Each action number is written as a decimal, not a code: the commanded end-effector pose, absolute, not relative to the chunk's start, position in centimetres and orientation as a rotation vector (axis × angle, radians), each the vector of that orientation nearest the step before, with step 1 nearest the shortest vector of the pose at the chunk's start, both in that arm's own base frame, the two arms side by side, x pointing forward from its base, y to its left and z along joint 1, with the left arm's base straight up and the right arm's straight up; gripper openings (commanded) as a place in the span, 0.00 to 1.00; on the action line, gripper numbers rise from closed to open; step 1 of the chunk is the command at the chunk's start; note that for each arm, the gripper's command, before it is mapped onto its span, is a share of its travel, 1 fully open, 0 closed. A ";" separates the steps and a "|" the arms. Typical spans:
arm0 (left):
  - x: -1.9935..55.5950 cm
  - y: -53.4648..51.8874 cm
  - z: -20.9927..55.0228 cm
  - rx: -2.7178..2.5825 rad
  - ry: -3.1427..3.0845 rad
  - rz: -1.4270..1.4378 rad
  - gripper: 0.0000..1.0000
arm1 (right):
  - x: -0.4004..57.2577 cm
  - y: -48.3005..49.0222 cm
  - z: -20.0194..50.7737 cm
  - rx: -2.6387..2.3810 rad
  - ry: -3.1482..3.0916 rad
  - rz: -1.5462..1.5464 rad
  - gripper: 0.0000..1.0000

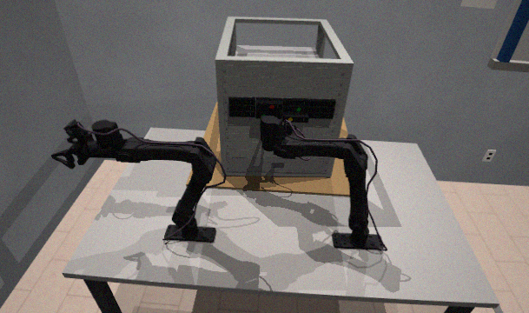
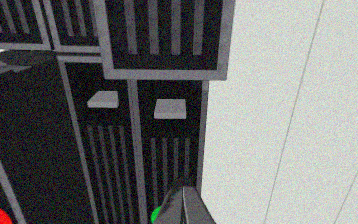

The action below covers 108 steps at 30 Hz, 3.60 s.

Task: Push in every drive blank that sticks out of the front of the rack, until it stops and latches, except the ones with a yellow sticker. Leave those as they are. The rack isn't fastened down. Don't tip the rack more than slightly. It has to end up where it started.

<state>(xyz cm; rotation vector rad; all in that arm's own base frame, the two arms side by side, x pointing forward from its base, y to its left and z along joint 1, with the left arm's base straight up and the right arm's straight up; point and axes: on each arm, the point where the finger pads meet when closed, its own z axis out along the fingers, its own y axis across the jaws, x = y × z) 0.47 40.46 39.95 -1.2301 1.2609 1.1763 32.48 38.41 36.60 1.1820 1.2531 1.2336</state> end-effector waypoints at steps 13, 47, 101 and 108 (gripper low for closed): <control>0.2 39.8 41.6 -1.203 1.213 1.203 1.00 | 33.0 38.2 38.5 1.192 1.233 1.264 0.00; 0.2 39.8 41.6 -1.203 1.213 1.203 1.00 | 33.8 38.3 38.2 1.191 1.235 1.255 0.00; 0.2 39.8 41.6 -1.203 1.213 1.203 1.00 | 23.4 37.1 37.8 1.193 1.234 1.240 0.00; 0.2 39.8 41.6 -1.203 1.213 1.203 1.00 | 23.3 37.2 37.7 1.192 1.236 1.241 0.00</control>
